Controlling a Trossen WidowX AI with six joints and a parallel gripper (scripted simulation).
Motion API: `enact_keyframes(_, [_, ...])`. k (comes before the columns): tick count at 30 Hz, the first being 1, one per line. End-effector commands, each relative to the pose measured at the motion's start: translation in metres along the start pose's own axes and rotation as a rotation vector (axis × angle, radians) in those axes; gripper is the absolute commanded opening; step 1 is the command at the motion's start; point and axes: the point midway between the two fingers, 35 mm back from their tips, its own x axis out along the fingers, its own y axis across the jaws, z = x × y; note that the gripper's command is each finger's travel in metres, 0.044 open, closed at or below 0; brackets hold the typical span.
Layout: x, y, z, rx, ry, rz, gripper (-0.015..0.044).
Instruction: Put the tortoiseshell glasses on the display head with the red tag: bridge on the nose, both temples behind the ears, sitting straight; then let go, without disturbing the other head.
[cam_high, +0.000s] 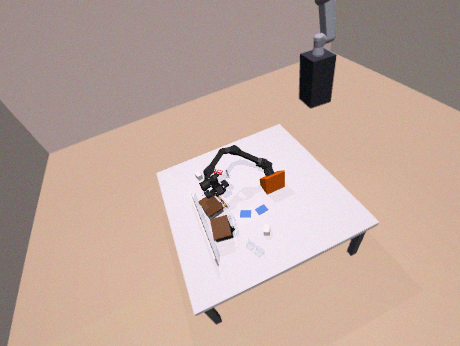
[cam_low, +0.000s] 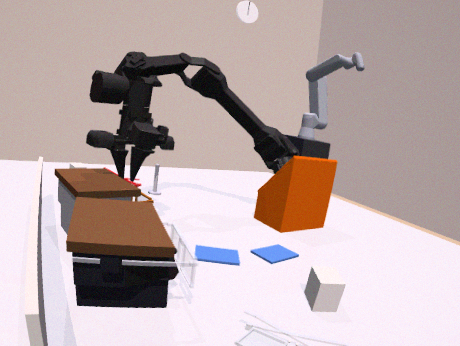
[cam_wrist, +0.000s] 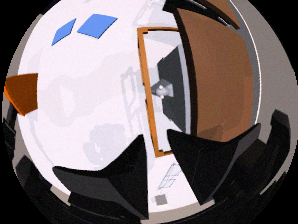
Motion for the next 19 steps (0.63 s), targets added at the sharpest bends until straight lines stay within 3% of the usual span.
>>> enact_keyframes(1, [-0.004, 0.002, 0.0, 0.006, -0.006, 0.004, 0.0107])
enact_keyframes(19, [-0.022, 0.057, 0.001, 0.004, -0.007, 0.006, 0.0107])
